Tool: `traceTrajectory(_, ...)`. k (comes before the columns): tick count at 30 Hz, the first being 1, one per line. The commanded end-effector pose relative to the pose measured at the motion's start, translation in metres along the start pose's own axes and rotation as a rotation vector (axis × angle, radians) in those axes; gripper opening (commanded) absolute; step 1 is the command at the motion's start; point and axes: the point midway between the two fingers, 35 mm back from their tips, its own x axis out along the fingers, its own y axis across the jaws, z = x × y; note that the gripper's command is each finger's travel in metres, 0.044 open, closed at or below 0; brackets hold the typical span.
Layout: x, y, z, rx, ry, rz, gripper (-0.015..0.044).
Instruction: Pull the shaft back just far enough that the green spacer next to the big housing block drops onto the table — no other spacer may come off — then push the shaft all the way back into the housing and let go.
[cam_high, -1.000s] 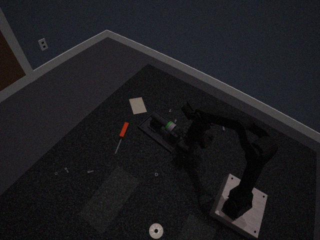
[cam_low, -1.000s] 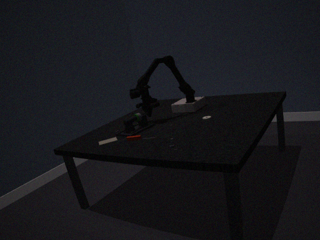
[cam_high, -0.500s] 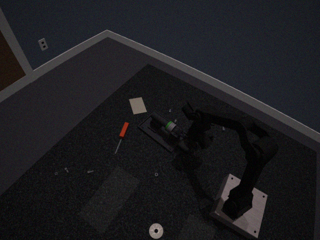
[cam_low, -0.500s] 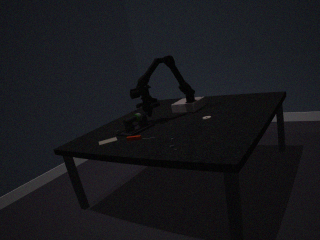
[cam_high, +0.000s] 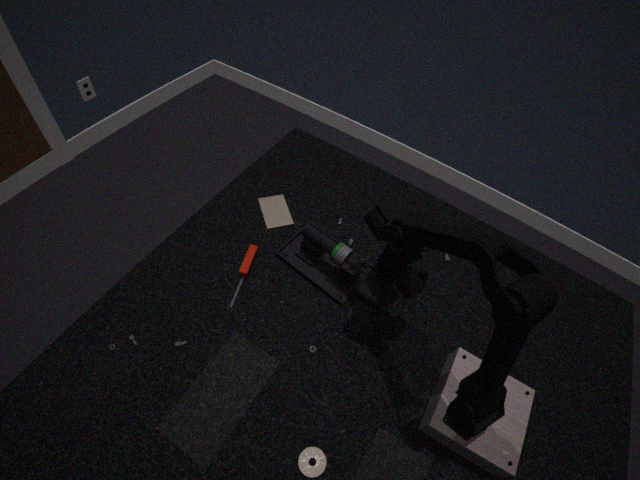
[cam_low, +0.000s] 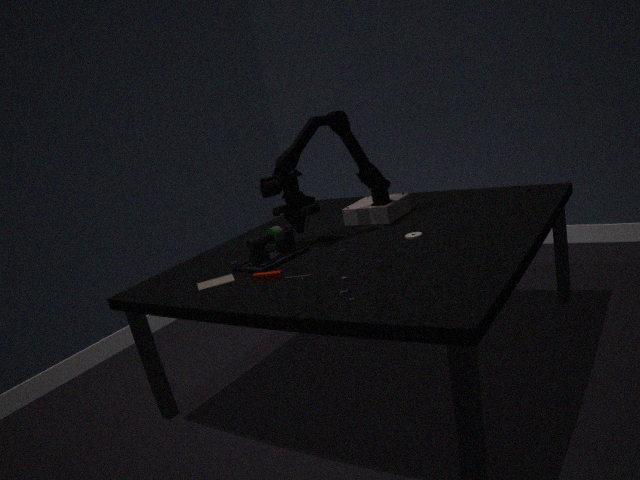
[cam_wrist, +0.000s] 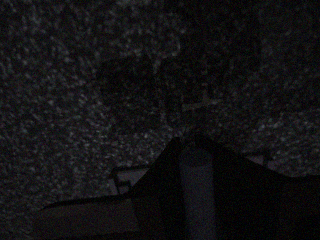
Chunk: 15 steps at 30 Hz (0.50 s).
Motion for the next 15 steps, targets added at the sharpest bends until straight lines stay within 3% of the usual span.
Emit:
traceTrajectory(1, -0.0003, 0.0001, 0.0018, -0.001, -0.003, 0.002, 0.0000)
traceTrajectory(15, -0.0003, 0.0002, 0.0036, -0.001, -0.003, 0.002, 0.0000)
